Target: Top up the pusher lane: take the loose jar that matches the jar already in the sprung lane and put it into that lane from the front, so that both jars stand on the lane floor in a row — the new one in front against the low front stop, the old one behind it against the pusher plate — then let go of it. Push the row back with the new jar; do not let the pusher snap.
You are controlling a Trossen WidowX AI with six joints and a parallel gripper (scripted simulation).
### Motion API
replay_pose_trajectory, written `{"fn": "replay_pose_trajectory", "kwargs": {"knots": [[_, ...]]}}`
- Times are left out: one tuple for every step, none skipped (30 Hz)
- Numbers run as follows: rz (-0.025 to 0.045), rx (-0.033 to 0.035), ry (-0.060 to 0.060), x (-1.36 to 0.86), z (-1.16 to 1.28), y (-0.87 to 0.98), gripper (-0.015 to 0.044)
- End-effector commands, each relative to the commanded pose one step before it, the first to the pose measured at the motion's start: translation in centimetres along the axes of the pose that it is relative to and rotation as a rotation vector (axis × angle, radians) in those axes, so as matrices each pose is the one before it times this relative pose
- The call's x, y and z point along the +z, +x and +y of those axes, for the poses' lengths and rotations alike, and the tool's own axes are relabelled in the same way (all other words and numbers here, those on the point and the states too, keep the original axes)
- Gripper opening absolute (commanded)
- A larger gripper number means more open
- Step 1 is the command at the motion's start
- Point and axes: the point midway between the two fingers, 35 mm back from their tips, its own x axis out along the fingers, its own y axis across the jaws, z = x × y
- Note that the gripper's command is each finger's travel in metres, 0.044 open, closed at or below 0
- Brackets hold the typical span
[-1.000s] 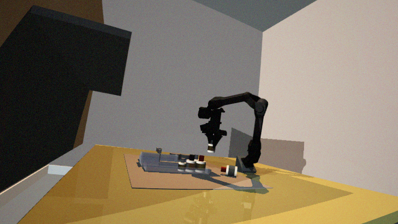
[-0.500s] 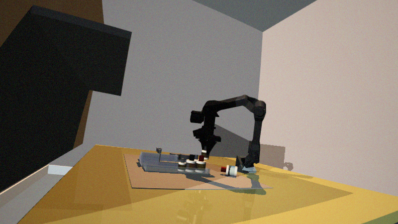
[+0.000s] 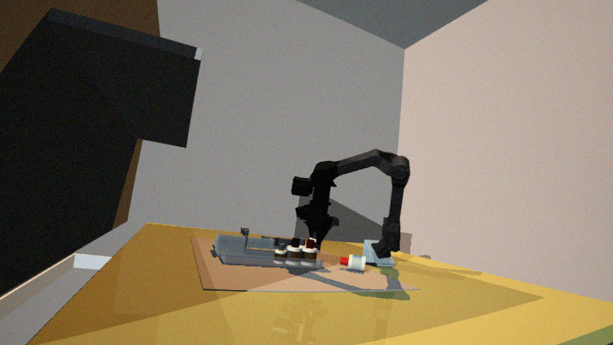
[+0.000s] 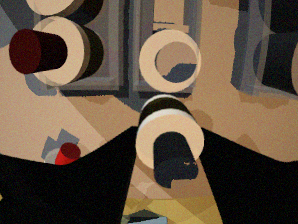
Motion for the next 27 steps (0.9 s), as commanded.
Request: {"fn": "replay_pose_trajectory", "kwargs": {"knots": [[-0.00307,0.00185,0.0055,0.130,0.011,0.111,0.0000],[-0.00002,-0.00002,0.0000,0.038,-0.001,0.000,0.0000],[-0.00002,-0.00002,0.0000,0.038,-0.001,0.000,0.0000],[-0.00002,-0.00002,0.0000,0.038,-0.001,0.000,0.0000],[-0.00002,-0.00002,0.0000,0.038,-0.001,0.000,0.0000],[-0.00002,-0.00002,0.0000,0.038,-0.001,0.000,0.0000],[-0.00002,-0.00002,0.0000,0.038,-0.001,0.000,0.0000],[-0.00002,-0.00002,0.0000,0.038,-0.001,0.000,0.0000],[-0.00002,-0.00002,0.0000,0.038,-0.001,0.000,0.0000],[-0.00002,-0.00002,0.0000,0.038,-0.001,0.000,0.0000],[-0.00002,-0.00002,0.0000,0.038,-0.001,0.000,0.0000],[-0.00002,-0.00002,0.0000,0.038,-0.001,0.000,0.0000],[-0.00002,-0.00002,0.0000,0.038,-0.001,0.000,0.0000],[-0.00002,-0.00002,0.0000,0.038,-0.001,0.000,0.0000],[-0.00002,-0.00002,0.0000,0.038,-0.001,0.000,0.0000],[-0.00002,-0.00002,0.0000,0.038,-0.001,0.000,0.0000],[-0.00002,-0.00001,0.0000,0.038,-0.001,0.000,0.0000],[-0.00002,-0.00001,0.0000,0.038,-0.001,0.000,0.0000],[-0.00002,-0.00001,0.0000,0.038,-0.001,0.000,0.0000],[-0.00002,-0.00001,0.0000,0.038,-0.001,0.000,0.0000],[-0.00002,-0.00001,0.0000,0.038,-0.001,0.000,0.0000],[-0.00002,-0.00001,0.0000,0.038,-0.001,0.000,0.0000],[-0.00002,-0.00001,0.0000,0.038,-0.001,0.000,0.0000],[-0.00002,-0.00001,0.0000,0.038,-0.001,0.001,0.0000],[-0.00002,-0.00001,0.0000,0.038,-0.001,0.000,0.0000],[-0.00002,-0.00001,0.0000,0.038,-0.001,0.000,0.0000],[-0.00002,-0.00001,0.0000,0.038,-0.001,0.000,0.0000]]}}
